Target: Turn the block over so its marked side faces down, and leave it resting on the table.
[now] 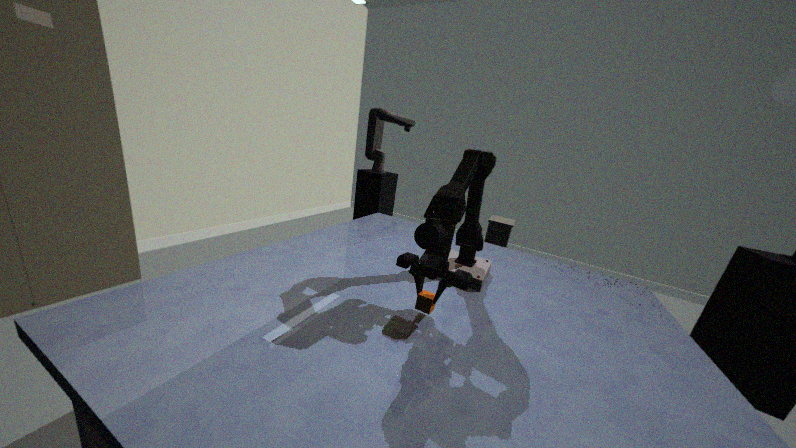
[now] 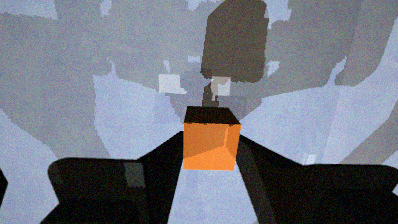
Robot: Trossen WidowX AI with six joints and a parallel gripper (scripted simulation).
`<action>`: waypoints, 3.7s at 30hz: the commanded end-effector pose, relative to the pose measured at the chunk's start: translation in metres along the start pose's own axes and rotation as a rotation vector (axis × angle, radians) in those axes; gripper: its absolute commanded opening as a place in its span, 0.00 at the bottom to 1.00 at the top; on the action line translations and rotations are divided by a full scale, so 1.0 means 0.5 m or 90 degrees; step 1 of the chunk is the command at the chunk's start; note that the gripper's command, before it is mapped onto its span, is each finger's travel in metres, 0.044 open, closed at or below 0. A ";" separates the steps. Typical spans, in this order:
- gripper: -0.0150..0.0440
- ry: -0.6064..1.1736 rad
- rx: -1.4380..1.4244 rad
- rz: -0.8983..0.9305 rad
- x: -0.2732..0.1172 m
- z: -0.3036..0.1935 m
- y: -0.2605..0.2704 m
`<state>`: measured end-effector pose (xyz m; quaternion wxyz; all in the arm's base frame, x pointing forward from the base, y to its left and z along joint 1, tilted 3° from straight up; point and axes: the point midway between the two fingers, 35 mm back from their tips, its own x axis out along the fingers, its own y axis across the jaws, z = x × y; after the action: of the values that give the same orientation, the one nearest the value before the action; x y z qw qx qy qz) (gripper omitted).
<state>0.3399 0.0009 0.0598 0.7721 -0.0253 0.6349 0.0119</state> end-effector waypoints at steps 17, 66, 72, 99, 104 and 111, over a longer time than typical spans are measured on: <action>0.25 -0.209 -0.002 0.002 0.000 -0.006 0.000; 0.25 -0.586 -0.002 0.002 0.060 -0.024 0.001; 0.25 -0.600 -0.002 0.002 0.055 -0.024 0.001; 1.00 -0.600 -0.002 0.002 0.055 -0.024 0.001; 1.00 -0.600 -0.002 0.002 0.055 -0.024 0.001; 1.00 -0.600 -0.002 0.002 0.055 -0.024 0.001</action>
<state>0.3336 -0.0002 0.0306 0.9761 -0.0185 0.2153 0.0229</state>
